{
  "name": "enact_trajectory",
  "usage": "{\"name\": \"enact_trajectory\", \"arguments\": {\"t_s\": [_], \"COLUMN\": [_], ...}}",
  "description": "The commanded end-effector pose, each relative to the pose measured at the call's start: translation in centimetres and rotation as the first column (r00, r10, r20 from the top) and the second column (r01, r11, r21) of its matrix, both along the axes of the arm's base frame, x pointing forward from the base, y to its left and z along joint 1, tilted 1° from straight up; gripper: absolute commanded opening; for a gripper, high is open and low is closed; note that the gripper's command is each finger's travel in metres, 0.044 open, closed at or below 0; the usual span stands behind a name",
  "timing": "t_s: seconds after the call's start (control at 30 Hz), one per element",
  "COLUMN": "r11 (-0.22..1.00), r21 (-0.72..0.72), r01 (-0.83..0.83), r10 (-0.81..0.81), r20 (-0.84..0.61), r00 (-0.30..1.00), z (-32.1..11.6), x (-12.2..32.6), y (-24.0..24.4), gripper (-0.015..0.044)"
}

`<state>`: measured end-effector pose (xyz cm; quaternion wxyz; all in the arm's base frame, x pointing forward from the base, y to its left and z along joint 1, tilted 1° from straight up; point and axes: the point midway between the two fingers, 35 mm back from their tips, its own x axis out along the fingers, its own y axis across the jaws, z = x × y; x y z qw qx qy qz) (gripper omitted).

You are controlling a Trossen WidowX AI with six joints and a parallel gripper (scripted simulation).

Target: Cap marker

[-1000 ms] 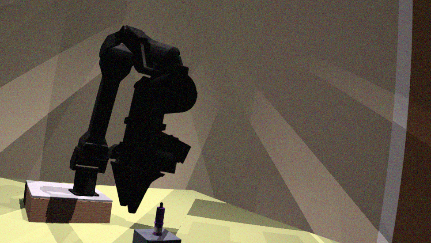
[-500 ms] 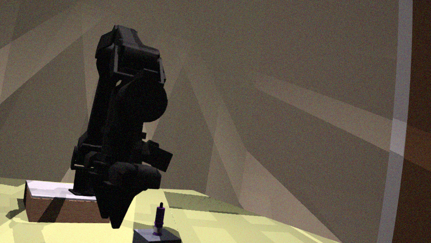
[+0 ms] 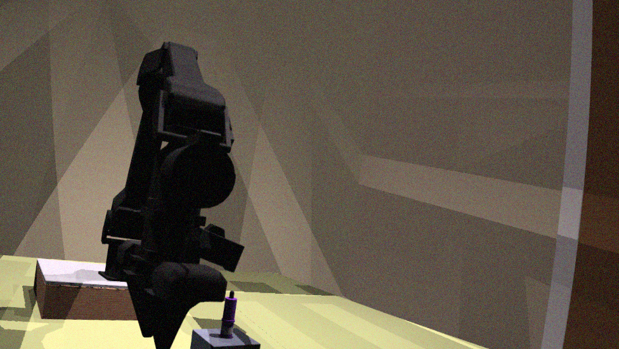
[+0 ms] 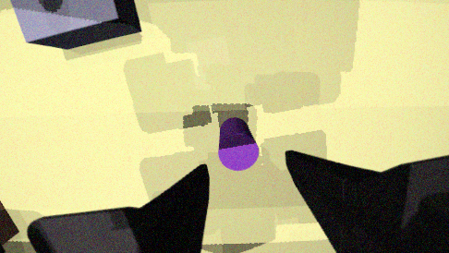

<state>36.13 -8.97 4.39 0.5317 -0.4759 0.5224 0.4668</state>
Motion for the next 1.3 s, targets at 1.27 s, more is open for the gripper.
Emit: {"name": "enact_trajectory", "arguments": {"t_s": [1.27], "r11": [1.000], "r21": [0.008], "r01": [-0.005], "r10": [0.005], "r20": [-0.007], "r00": [1.000], "z": [-5.2], "x": [-0.3], "y": [0.2], "gripper": [0.0129]}}
